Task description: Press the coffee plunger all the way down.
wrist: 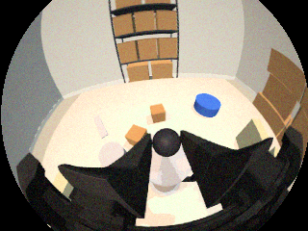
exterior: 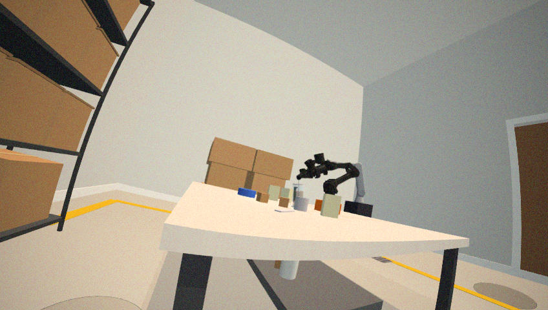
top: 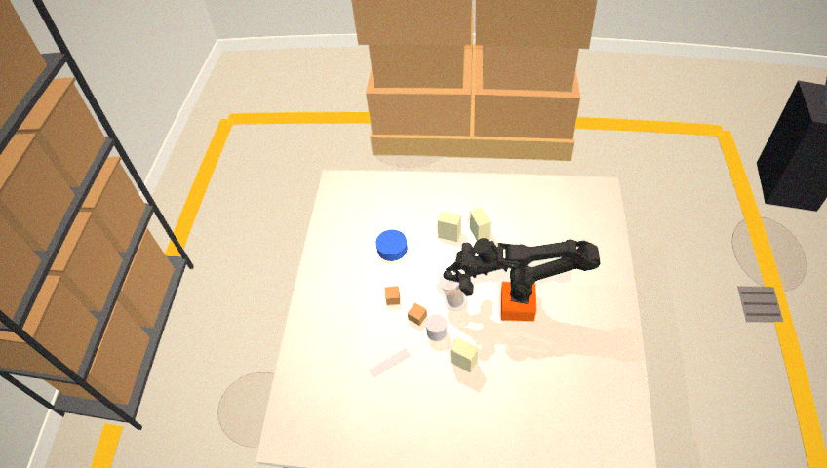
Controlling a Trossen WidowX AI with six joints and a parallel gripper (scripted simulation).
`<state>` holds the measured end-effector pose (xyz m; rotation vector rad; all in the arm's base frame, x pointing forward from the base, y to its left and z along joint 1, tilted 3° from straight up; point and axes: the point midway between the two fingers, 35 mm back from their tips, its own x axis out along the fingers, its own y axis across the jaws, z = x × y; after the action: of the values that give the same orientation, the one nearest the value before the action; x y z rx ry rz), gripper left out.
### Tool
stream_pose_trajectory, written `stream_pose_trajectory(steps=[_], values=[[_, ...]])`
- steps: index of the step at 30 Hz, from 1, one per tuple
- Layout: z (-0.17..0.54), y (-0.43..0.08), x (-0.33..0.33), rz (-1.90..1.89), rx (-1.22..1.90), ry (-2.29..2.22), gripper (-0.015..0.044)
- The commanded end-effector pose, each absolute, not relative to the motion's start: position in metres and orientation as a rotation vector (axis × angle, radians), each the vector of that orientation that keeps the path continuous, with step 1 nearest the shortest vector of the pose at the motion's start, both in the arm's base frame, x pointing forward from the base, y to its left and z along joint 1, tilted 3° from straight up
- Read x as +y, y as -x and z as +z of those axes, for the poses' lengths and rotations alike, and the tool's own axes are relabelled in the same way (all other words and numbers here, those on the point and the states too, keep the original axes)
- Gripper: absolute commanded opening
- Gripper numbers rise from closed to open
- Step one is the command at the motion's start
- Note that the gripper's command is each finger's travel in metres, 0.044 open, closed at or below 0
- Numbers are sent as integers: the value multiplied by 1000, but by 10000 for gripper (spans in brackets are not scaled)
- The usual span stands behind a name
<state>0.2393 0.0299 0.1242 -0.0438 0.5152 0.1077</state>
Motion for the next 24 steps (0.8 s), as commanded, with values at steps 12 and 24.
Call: stream_pose_trajectory(steps=[12, 24], values=[[113, -241, 30, 109, 555, 54, 126], [113, -244, 30, 109, 555, 54, 126]])
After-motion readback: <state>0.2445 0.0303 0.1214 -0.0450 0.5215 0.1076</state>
